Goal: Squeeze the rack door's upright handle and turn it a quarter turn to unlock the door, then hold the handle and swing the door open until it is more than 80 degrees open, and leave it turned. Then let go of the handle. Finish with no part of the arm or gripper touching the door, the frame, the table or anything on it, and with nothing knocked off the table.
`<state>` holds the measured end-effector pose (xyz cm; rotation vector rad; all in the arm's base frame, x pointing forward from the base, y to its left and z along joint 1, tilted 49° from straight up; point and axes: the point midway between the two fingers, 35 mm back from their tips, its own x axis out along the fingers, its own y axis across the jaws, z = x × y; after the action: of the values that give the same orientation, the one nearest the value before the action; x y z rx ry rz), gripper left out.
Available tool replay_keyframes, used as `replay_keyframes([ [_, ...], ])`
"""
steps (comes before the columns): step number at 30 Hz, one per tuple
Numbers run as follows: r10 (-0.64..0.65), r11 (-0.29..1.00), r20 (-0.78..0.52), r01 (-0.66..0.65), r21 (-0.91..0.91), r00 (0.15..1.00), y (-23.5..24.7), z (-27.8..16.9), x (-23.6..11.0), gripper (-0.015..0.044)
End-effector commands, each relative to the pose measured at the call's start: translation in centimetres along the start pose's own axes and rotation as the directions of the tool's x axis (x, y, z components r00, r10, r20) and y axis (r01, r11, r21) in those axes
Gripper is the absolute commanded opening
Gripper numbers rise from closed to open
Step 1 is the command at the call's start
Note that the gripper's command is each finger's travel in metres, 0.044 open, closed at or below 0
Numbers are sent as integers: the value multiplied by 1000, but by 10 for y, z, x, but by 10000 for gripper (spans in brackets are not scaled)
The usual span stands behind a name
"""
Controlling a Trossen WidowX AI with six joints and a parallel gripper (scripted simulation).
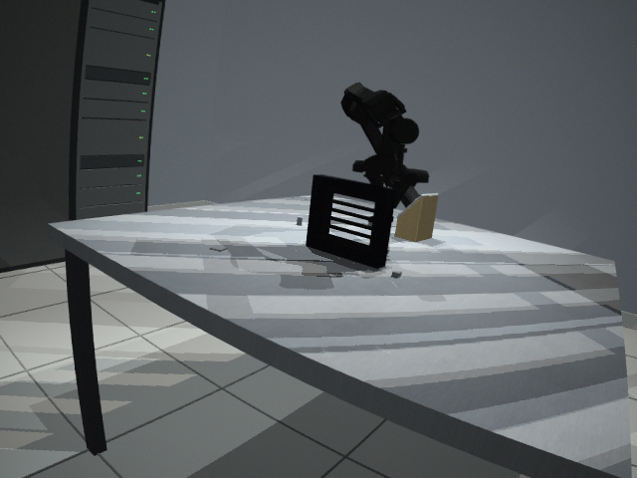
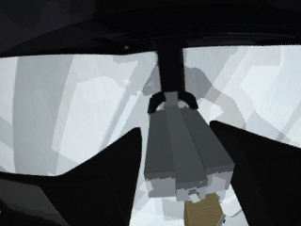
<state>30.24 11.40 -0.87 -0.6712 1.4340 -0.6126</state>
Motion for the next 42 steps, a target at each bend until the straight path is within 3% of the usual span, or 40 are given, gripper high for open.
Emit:
replay_keyframes([
  [1, -7, 1000, 0, 7, -7, 1000, -1, -2, 3, 131],
  [2, -7, 1000, 0, 7, -7, 1000, -1, -2, 3, 105],
  [15, -7, 1000, 0, 7, -7, 1000, -1, -2, 3, 18],
  [19, -7, 1000, 0, 7, -15, 1000, -1, -2, 3, 16],
  [25, -7, 962, 0, 7, -273, 1000, -1, -2, 3, 16],
  [33, -7, 783, 0, 5, -622, 1000, -1, -2, 3, 16],
  [42, -7, 441, 0, 3, -898, 1000, -1, -2, 3, 16],
])
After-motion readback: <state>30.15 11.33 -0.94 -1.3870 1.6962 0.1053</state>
